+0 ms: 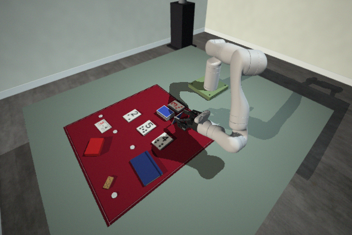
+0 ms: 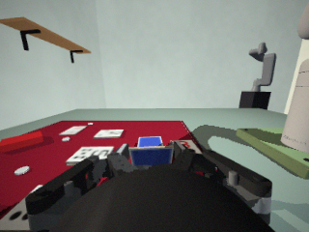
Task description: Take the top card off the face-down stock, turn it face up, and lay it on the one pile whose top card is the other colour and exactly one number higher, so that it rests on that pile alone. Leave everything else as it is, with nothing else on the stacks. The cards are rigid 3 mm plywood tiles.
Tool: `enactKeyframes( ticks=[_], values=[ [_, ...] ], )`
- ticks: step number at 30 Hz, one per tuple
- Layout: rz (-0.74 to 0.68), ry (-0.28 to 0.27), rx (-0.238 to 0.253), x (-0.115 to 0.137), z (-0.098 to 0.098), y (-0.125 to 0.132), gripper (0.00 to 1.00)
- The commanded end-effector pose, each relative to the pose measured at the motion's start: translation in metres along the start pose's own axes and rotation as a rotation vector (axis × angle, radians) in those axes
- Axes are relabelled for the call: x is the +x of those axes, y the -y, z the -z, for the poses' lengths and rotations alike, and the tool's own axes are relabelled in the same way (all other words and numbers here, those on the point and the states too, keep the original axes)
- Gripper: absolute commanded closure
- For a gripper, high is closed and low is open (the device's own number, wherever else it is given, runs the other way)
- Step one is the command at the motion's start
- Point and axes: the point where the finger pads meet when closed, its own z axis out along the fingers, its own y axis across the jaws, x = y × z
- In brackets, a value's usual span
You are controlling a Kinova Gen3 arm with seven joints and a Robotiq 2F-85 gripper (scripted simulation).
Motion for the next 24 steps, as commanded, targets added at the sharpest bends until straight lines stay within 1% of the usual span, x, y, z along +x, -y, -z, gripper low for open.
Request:
enactKeyframes(
  ticks=[1,24],
  values=[
    [0.000,0.001,0.002,-0.002,0.002,0.000,0.29],
    [0.000,0.001,0.002,-0.013,0.013,0.001,0.29]
  ],
)
